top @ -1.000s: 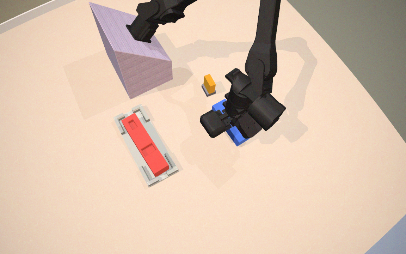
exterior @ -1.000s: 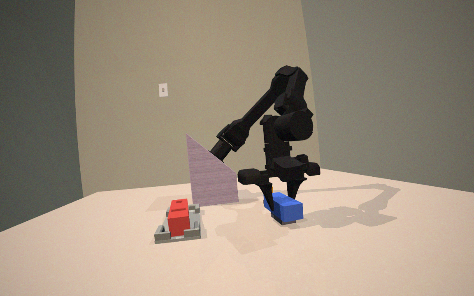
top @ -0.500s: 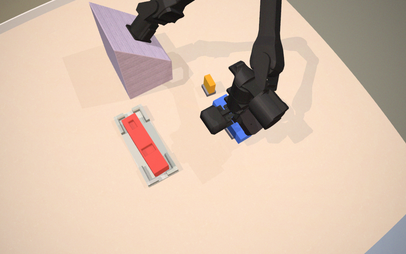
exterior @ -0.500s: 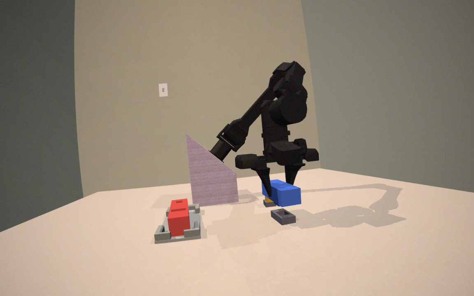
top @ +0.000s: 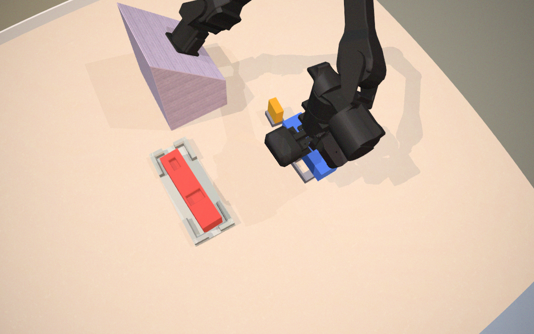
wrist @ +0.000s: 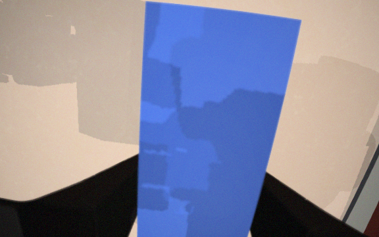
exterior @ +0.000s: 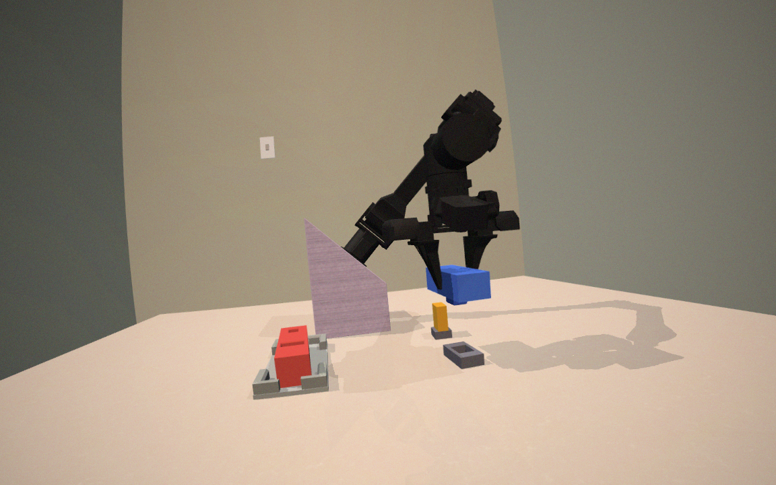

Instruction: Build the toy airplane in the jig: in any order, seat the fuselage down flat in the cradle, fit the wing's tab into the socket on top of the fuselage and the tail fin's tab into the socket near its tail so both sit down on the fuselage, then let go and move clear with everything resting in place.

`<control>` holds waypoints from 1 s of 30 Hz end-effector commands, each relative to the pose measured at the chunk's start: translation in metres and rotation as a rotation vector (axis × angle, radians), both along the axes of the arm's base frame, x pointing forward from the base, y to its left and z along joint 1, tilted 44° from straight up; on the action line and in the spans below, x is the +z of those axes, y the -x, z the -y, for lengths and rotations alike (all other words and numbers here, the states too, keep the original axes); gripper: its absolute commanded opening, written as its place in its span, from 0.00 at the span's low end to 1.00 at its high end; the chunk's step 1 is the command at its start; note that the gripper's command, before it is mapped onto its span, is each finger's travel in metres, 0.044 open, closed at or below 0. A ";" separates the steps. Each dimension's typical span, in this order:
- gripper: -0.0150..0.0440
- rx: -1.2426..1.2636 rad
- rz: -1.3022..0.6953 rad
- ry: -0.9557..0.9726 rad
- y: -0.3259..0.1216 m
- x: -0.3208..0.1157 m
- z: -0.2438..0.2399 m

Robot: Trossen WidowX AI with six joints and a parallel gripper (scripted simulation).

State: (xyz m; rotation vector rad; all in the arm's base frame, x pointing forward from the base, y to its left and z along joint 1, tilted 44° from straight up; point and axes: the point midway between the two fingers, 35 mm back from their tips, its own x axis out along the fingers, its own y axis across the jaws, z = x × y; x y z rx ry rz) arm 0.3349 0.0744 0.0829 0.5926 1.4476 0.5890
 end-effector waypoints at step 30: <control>0.25 -0.226 -0.189 0.001 -0.001 -0.005 0.059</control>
